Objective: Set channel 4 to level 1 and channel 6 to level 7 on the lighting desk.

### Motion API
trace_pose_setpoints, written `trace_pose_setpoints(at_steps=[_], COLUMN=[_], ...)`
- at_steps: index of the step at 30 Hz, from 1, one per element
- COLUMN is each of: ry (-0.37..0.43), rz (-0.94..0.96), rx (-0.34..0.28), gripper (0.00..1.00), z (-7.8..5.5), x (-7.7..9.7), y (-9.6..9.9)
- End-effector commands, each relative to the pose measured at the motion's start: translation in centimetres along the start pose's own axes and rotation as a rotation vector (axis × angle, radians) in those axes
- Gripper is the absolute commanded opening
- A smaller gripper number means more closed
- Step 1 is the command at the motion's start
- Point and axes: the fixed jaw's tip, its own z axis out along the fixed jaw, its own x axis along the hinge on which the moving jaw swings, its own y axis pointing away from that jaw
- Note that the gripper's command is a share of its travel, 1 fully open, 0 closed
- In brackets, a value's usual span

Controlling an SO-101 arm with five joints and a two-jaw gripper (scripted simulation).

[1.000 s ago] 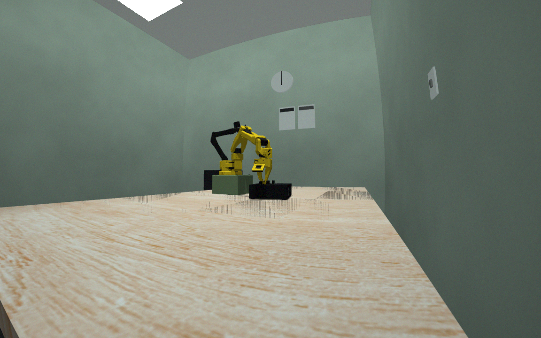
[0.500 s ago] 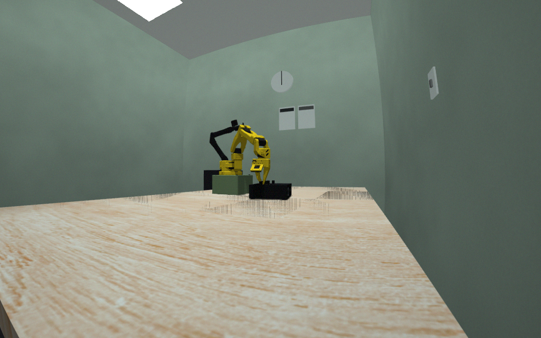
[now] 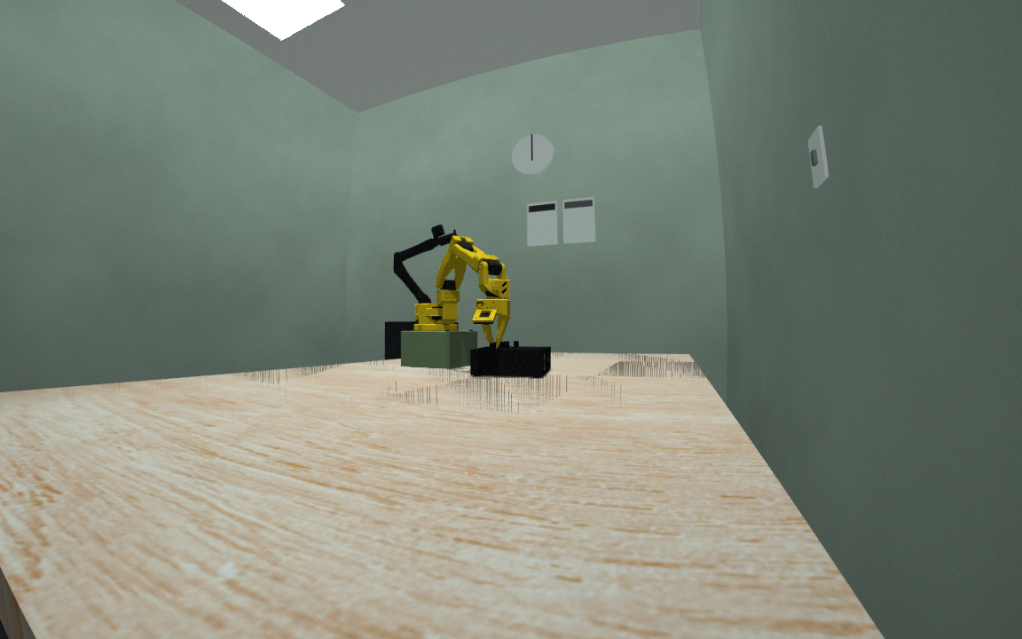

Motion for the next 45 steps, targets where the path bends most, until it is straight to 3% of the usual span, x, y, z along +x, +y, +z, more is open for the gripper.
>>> trace_pose_setpoints(at_steps=[1, 29, 45], ry=[0.000, 0.000, 0.000], rz=[0.001, 0.001, 0.001], rx=[-0.001, -0.001, -0.001], gripper=[0.00, 0.00, 0.00], z=[-0.2, -0.2, -1.4], x=[-0.4, -0.4, -0.4], y=[0.1, 0.1, 0.1])
